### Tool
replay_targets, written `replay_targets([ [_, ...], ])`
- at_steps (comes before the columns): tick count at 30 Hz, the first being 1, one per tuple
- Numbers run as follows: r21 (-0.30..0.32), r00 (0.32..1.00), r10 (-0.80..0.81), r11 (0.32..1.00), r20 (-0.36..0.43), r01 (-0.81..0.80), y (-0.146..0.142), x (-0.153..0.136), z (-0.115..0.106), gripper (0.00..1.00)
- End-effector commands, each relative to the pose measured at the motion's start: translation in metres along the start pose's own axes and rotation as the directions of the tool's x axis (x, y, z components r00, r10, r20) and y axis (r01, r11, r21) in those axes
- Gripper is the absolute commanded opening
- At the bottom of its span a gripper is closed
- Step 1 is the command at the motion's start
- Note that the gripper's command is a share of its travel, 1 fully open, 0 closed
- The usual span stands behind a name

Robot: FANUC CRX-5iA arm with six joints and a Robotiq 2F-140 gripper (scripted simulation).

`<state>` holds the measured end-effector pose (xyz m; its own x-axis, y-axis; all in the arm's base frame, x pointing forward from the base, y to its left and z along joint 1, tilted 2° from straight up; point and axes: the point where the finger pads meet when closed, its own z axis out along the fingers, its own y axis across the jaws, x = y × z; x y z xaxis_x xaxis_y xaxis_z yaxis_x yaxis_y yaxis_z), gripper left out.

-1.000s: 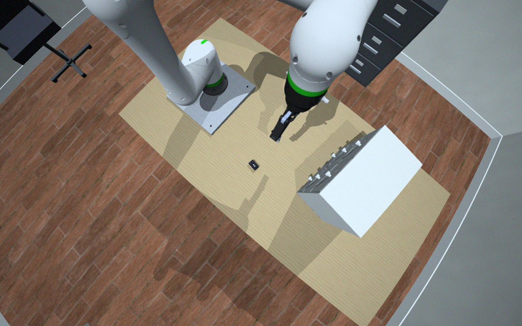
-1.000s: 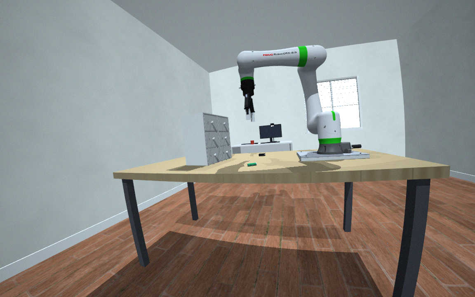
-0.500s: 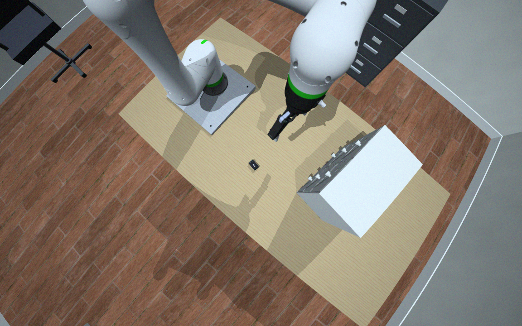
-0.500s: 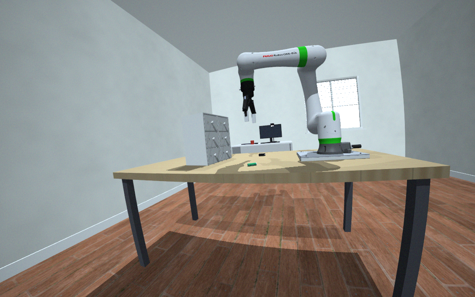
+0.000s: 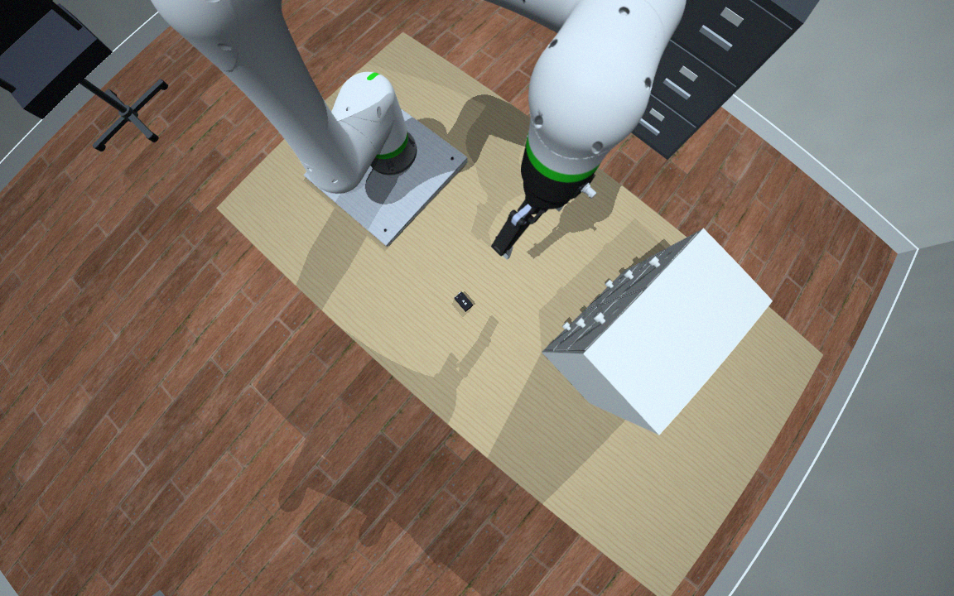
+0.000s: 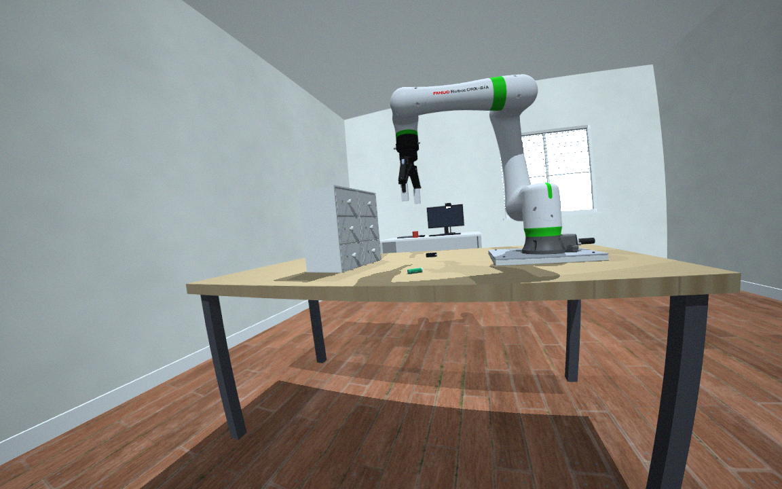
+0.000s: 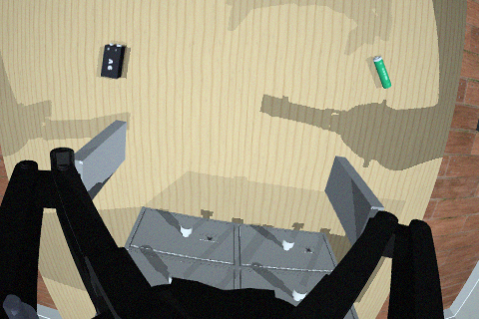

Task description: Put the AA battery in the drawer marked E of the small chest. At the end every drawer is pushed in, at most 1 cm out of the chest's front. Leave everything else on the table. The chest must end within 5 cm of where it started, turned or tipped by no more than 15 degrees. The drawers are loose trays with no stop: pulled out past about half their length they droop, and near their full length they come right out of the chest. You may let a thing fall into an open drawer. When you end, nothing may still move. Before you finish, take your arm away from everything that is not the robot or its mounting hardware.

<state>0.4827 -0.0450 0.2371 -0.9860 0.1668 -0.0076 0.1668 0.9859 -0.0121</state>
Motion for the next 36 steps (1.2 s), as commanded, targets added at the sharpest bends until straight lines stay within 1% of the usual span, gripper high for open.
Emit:
replay_targets([
  [1, -0.043, 0.999, -0.035, 0.998, 0.029, 0.036, 0.015, -0.007, 0.01, 1.0],
  [3, -0.104, 0.994, -0.082, 0.991, 0.078, 0.09, 0.037, -0.017, 0.024, 1.0],
  [5, -0.104, 0.994, -0.082, 0.991, 0.078, 0.09, 0.037, -0.017, 0.024, 1.0],
  [6, -0.14, 0.988, -0.107, 0.982, 0.114, 0.123, 0.051, -0.023, 0.032, 1.0],
  [8, -0.218, 0.966, -0.152, 0.956, 0.209, 0.198, 0.084, -0.038, 0.049, 1.0],
  [9, -0.218, 0.966, -0.152, 0.956, 0.209, 0.198, 0.084, -0.038, 0.049, 1.0],
  [10, -0.254, 0.949, -0.167, 0.938, 0.269, 0.237, 0.102, -0.047, 0.056, 1.0],
  [11, -0.254, 0.949, -0.167, 0.938, 0.269, 0.237, 0.102, -0.047, 0.056, 1.0],
  [12, -0.285, 0.926, -0.174, 0.918, 0.334, 0.275, 0.119, -0.056, 0.062, 1.0],
  [13, -0.285, 0.926, -0.174, 0.918, 0.334, 0.275, 0.119, -0.056, 0.062, 1.0],
  [14, -0.31, 0.899, -0.172, 0.899, 0.403, 0.311, 0.135, -0.065, 0.066, 1.0],
  [15, -0.31, 0.899, -0.172, 0.899, 0.403, 0.311, 0.135, -0.065, 0.066, 1.0],
  [17, -0.333, 0.828, -0.14, 0.869, 0.544, 0.366, 0.159, -0.085, 0.072, 1.0],
  [18, -0.333, 0.828, -0.14, 0.869, 0.544, 0.366, 0.159, -0.085, 0.072, 1.0],
  [19, -0.332, 0.784, -0.114, 0.862, 0.61, 0.383, 0.165, -0.095, 0.072, 1.0],
  [20, -0.321, 0.756, -0.093, 0.867, 0.648, 0.382, 0.167, -0.104, 0.073, 1.0],
  [22, -0.321, 0.756, -0.093, 0.867, 0.648, 0.382, 0.167, -0.104, 0.073, 1.0],
  [23, -0.305, 0.687, -0.053, 0.87, 0.725, 0.388, 0.164, -0.112, 0.073, 1.0],
  [24, -0.286, 0.658, -0.034, 0.883, 0.752, 0.372, 0.157, -0.119, 0.073, 1.0],
  [26, -0.245, 0.611, -0.01, 0.911, 0.792, 0.332, 0.131, -0.128, 0.075, 1.0],
  [28, -0.201, 0.567, 0.005, 0.938, 0.824, 0.284, 0.095, -0.128, 0.079, 1.0],
  [30, -0.179, 0.509, 0.021, 0.948, 0.861, 0.262, 0.095, -0.128, 0.079, 1.0],
  [32, -0.13, 0.471, 0.02, 0.971, 0.882, 0.201, 0.059, -0.122, 0.085, 1.0],
  [33, -0.117, 0.444, 0.024, 0.976, 0.896, 0.183, 0.059, -0.122, 0.085, 1.0],
  [34, -0.094, 0.429, 0.02, 0.984, 0.903, 0.152, 0.043, -0.118, 0.087, 1.0],
  [35, -0.082, 0.405, 0.022, 0.988, 0.914, 0.131, 0.043, -0.118, 0.087, 1.0],
  [36, -0.06, 0.393, 0.015, 0.993, 0.919, 0.101, 0.029, -0.113, 0.09, 1.0],
])
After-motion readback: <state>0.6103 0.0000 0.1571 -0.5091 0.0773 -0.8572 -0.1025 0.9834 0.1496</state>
